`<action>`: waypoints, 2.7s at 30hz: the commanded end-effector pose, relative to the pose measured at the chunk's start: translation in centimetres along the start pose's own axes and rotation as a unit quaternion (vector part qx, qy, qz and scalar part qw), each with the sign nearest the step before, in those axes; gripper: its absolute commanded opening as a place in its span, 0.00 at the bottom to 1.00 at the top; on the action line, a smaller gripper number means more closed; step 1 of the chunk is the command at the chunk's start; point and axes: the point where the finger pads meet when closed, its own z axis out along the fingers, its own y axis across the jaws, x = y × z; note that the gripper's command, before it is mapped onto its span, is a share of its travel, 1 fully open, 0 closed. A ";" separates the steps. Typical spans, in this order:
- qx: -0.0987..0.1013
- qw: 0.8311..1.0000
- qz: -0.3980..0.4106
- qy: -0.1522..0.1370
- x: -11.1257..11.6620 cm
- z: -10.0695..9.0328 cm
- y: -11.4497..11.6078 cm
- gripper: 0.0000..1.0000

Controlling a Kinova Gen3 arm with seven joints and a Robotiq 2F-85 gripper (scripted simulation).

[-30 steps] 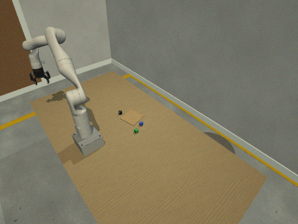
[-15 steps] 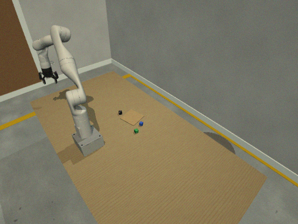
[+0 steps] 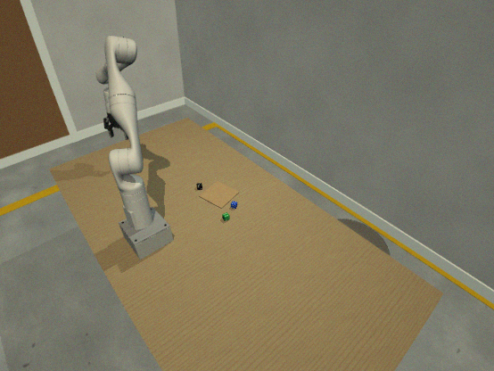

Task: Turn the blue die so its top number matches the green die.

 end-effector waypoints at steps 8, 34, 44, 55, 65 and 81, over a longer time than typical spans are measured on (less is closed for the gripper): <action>0.010 0.986 0.165 -0.003 4.5 0.6 12.7 1.00; 0.041 0.831 0.555 -0.001 1.2 2.9 40.9 1.00; 0.054 0.664 0.746 0.012 -7.5 4.0 53.0 1.00; 0.058 0.519 0.853 0.023 -15.6 4.8 58.8 1.00; 0.058 0.470 0.880 0.027 -18.2 5.0 60.0 1.00; 0.057 0.470 0.880 0.027 -18.3 5.0 60.0 1.00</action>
